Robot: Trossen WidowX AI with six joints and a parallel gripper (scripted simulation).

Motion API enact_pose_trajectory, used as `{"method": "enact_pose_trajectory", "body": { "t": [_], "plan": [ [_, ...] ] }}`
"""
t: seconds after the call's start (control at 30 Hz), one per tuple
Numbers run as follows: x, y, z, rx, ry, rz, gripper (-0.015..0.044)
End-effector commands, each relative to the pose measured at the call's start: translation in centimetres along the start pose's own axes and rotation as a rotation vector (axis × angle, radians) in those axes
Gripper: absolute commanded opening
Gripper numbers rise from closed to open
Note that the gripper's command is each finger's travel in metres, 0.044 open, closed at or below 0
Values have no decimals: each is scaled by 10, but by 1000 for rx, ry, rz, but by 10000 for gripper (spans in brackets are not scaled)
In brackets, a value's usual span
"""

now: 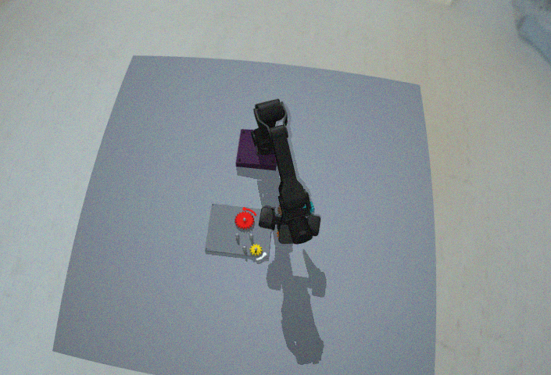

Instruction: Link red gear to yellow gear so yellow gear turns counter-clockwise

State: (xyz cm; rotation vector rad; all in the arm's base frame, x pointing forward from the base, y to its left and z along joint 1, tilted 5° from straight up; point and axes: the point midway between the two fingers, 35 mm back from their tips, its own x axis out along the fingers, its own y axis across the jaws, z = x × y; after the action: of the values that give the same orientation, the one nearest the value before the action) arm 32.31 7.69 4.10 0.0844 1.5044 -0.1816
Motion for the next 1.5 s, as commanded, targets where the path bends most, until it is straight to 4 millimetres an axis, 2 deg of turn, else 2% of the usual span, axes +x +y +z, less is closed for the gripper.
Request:
{"method": "enact_pose_trajectory", "body": {
  "t": [0.0,0.17,0.63,0.87,0.9,1.47],
  "plan": [
    [6,-1,-1,-4,4,-8,440],
    [6,-1,-1,-4,4,-8,440],
    [6,-1,-1,-4,4,-8,72],
    [6,-1,-1,-4,4,-8,26],
    [6,-1,-1,-4,4,-8,0],
    [-27,4,5,-3,4,-7,0]
  ]
}}
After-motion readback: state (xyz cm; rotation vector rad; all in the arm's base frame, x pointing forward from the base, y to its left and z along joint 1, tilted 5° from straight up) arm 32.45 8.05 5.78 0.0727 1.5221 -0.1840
